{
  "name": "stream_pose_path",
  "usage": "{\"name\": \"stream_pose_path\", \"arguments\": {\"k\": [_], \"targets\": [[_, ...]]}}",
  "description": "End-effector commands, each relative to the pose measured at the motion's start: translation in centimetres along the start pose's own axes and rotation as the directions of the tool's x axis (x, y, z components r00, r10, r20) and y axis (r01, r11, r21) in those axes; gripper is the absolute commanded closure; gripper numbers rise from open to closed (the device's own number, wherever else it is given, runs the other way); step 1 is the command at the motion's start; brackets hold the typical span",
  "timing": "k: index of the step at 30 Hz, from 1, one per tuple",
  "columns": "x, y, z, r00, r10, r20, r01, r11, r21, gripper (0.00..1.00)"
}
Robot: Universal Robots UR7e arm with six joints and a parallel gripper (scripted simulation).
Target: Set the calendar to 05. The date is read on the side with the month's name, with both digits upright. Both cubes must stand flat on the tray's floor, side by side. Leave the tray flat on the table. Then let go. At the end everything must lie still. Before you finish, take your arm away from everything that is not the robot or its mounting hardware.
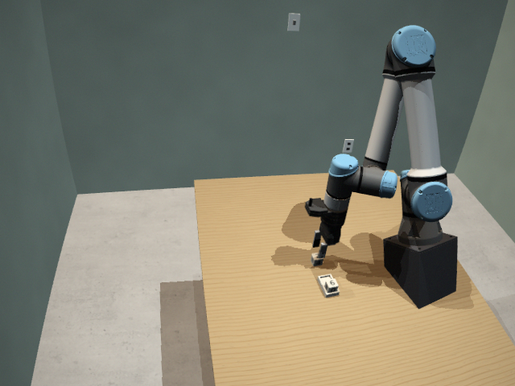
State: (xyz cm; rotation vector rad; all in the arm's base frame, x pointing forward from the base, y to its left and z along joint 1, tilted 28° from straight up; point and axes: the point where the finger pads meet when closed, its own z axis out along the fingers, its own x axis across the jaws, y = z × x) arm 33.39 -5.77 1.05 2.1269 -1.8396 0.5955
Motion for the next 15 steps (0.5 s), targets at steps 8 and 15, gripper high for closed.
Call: {"name": "stream_pose_path", "arguments": {"k": [8, 15], "targets": [[0.0, 0.0, -3.3, 1.0, 0.0, -0.001, 0.0, 1.0, 0.001, 0.1], [0.0, 0.0, -4.2, 1.0, 0.0, -0.001, 0.0, 1.0, 0.001, 0.1]]}}
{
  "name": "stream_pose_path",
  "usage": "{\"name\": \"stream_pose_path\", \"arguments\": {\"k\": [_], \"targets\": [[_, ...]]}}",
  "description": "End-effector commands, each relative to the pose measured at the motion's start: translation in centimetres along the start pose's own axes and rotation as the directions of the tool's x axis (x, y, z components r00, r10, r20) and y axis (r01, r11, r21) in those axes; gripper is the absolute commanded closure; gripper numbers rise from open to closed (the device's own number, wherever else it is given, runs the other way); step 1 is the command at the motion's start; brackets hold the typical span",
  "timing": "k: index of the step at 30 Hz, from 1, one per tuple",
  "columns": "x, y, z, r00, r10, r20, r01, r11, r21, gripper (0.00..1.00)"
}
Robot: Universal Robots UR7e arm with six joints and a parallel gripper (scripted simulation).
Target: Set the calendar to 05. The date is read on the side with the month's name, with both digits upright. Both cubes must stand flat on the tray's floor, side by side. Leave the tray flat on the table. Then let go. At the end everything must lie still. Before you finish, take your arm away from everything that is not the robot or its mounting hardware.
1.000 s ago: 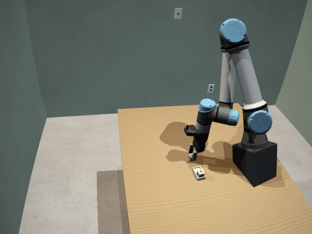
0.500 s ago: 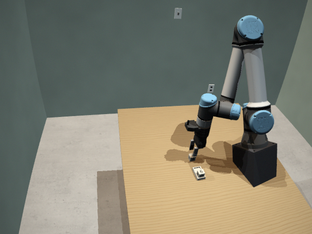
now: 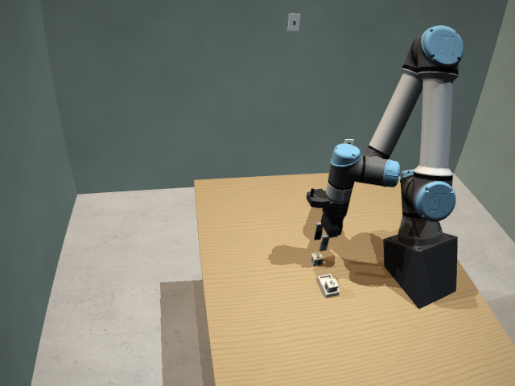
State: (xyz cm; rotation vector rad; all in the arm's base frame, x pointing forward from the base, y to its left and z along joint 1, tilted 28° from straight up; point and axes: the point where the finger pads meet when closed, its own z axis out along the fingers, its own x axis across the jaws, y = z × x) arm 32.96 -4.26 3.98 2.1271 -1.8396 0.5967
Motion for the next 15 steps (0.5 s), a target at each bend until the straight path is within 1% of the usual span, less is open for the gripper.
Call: {"name": "stream_pose_path", "arguments": {"k": [1, 7, 15], "targets": [[0.01, -0.01, -1.0, 1.0, 0.0, 0.0, 0.0, 1.0, 0.001, 0.1], [0.01, -0.01, -1.53, 1.0, 0.0, 0.0, 0.0, 1.0, 0.001, 0.1], [0.01, 0.0, -1.62, 1.0, 0.0, 0.0, 0.0, 1.0, 0.001, 0.1]]}}
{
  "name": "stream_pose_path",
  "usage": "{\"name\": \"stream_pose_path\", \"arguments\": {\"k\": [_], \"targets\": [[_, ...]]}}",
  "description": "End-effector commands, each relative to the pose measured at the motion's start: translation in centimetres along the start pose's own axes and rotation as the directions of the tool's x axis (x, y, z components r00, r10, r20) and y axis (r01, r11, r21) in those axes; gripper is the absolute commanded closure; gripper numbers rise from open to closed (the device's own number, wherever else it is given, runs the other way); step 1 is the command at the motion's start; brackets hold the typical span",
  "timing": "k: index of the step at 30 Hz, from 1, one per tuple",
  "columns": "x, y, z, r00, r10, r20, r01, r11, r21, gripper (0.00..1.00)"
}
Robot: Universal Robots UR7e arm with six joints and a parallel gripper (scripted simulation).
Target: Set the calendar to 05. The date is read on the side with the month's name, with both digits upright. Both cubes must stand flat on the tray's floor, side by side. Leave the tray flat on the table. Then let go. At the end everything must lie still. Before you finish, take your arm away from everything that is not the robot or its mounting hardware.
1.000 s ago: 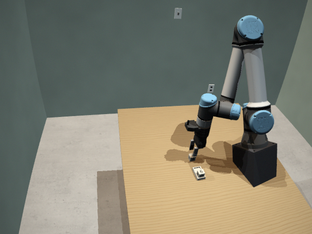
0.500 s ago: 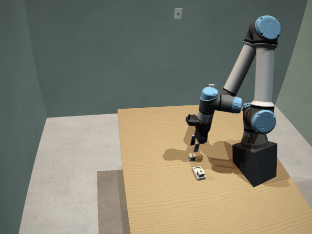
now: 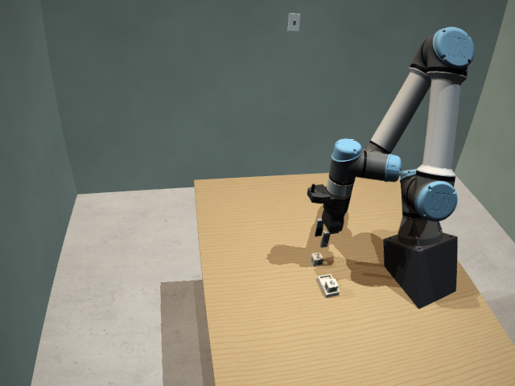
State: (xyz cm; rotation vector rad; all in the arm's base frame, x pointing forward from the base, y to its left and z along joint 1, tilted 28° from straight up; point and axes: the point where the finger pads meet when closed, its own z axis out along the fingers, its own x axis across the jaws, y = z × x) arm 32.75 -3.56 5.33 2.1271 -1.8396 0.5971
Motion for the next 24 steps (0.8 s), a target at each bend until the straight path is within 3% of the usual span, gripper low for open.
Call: {"name": "stream_pose_path", "arguments": {"k": [1, 24], "targets": [[0.01, -0.01, -0.09, 1.0, 0.0, 0.0, 0.0, 1.0, 0.0, 0.0], [-0.32, -0.08, -0.09, 1.0, 0.0, 0.001, 0.0, 1.0, 0.0, 0.0]]}}
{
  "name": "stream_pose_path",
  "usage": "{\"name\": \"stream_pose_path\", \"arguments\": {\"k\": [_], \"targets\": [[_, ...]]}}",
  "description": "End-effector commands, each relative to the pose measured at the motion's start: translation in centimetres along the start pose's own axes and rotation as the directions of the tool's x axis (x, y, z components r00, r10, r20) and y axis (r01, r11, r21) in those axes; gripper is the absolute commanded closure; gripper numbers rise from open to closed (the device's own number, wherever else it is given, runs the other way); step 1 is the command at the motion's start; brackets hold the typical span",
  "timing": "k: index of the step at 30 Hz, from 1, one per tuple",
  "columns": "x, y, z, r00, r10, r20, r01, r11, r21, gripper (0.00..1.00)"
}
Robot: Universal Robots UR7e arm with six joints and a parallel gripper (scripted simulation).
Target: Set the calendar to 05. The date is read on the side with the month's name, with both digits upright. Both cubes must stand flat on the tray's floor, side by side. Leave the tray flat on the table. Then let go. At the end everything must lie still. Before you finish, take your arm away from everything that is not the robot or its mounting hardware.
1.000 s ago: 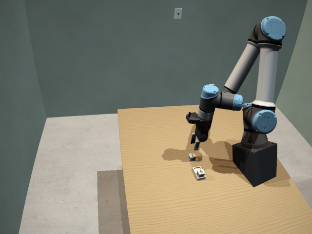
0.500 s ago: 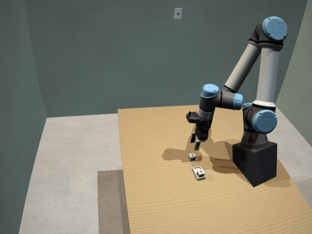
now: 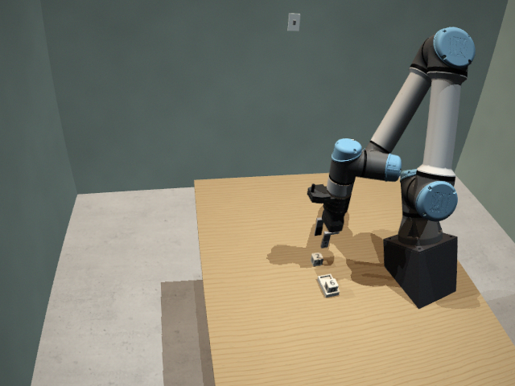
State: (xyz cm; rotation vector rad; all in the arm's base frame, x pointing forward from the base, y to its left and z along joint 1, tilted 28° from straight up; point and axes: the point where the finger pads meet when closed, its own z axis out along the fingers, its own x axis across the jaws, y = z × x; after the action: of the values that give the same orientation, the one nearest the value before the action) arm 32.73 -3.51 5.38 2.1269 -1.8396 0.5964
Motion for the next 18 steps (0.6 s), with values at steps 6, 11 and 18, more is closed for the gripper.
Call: {"name": "stream_pose_path", "arguments": {"k": [6, 11, 18], "targets": [[-2.6, -0.4, 0.0, 1.0, 0.001, 0.007, -0.001, 1.0, 0.0, 0.0], [-5.9, -0.6, -0.1, 1.0, 0.001, 0.011, -0.001, 1.0, -0.002, 0.0], [-11.3, -0.2, -0.1, 1.0, 0.0, 0.004, 0.0, 1.0, -0.001, 0.0]]}}
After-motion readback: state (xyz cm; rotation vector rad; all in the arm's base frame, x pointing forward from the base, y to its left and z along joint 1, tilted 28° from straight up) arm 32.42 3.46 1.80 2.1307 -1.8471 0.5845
